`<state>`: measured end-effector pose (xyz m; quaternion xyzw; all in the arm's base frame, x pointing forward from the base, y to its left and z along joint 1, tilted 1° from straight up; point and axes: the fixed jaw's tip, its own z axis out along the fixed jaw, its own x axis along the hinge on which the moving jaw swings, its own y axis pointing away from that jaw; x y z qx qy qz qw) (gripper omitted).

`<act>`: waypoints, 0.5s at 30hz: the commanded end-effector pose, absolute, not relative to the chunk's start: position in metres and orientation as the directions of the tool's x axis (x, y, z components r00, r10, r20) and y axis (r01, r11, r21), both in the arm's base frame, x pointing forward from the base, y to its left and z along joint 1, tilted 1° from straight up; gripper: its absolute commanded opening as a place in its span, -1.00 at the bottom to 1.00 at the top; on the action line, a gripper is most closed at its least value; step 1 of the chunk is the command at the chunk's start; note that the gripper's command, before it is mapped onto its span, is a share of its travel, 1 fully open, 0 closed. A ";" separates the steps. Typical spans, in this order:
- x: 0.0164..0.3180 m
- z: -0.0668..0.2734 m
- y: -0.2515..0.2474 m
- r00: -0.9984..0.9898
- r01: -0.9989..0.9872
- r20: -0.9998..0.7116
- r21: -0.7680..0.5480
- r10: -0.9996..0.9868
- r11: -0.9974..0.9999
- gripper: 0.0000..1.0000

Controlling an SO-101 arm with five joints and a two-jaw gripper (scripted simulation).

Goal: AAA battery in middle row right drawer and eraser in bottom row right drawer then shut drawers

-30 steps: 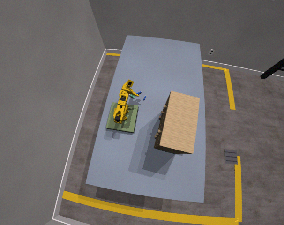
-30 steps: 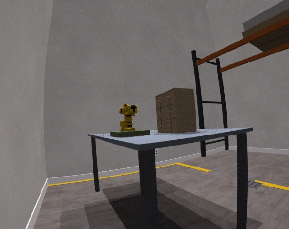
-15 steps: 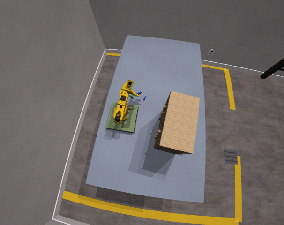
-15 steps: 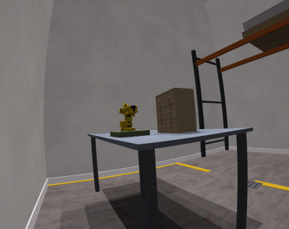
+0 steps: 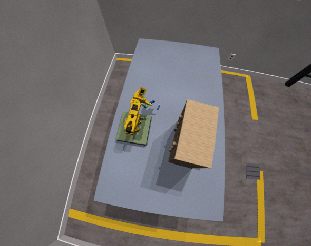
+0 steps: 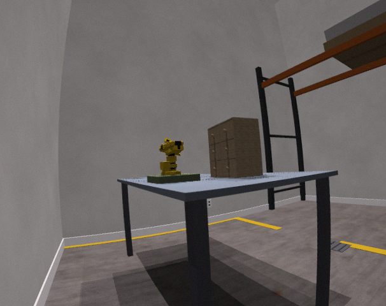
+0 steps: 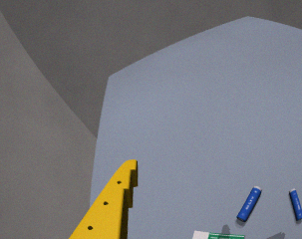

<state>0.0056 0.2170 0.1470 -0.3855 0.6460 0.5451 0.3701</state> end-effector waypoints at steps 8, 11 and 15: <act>0.017 0.145 0.216 -0.424 -0.899 -0.901 0.405 -0.097 0.165 0.00; 0.034 0.142 0.214 -0.418 -0.890 -0.902 0.383 -0.106 0.249 0.00; 0.055 0.137 0.208 -0.416 -0.865 -0.902 0.352 -0.119 0.358 0.00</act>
